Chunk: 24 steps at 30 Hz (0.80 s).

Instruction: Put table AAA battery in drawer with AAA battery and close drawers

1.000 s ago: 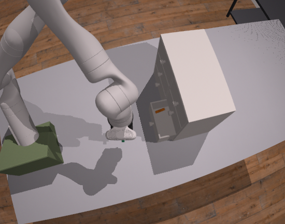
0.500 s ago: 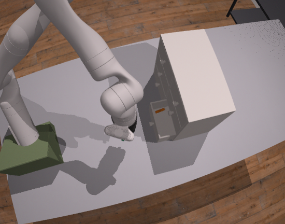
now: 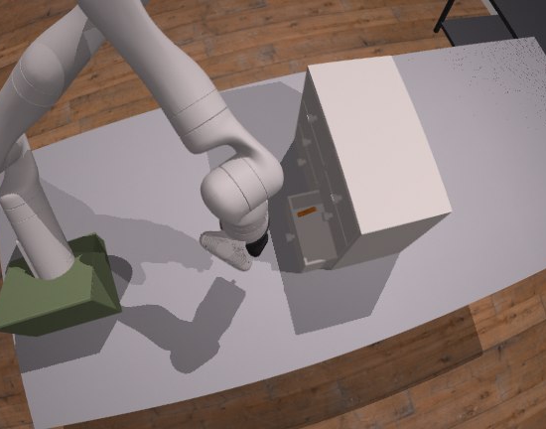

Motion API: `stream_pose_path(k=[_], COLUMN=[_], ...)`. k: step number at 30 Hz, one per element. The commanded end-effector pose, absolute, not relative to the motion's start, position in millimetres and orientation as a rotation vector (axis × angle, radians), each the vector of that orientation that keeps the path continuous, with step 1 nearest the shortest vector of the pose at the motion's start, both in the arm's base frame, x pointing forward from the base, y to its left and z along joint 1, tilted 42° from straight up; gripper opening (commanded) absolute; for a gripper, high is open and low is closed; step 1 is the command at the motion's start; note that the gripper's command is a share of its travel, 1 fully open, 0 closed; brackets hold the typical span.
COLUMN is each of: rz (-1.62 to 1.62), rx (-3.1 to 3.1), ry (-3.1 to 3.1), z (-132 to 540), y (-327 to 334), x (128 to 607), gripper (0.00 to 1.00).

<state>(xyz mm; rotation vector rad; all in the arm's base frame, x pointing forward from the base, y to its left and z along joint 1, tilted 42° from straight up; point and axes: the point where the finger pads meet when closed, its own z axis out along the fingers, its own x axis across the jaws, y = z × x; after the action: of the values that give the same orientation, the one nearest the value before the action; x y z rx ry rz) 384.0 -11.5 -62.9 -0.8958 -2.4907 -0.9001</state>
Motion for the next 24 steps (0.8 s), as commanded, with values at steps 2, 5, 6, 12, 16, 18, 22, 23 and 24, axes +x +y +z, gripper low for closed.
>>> stream_pose_path(k=[2,5,6,12,16,18,22,23,24], rz=[-0.877,-0.858,-0.858,-0.826,-0.802,-0.79,-0.767,-0.767,-0.767], rx=[-0.957,-1.021,-1.021,-1.121,-1.194,-1.229,-1.293,-1.293,-1.293], ry=[-2.454,-2.414,-2.414,-2.348,-2.296,-2.271,-2.22,-2.22,-2.22], z=[-63.4,-63.1,-63.1,-62.8,-62.5,-62.3,-62.1,-62.1,-62.1], y=[-10.2,-9.8,-9.8,-9.1,-8.6,-8.4,-7.9,-7.9,-7.9], x=[385.7,386.7,386.7,388.2,389.4,389.9,391.0,391.0,391.0], gripper=[0.24,0.24,0.24,0.24,0.24,0.24,0.24,0.24,0.24])
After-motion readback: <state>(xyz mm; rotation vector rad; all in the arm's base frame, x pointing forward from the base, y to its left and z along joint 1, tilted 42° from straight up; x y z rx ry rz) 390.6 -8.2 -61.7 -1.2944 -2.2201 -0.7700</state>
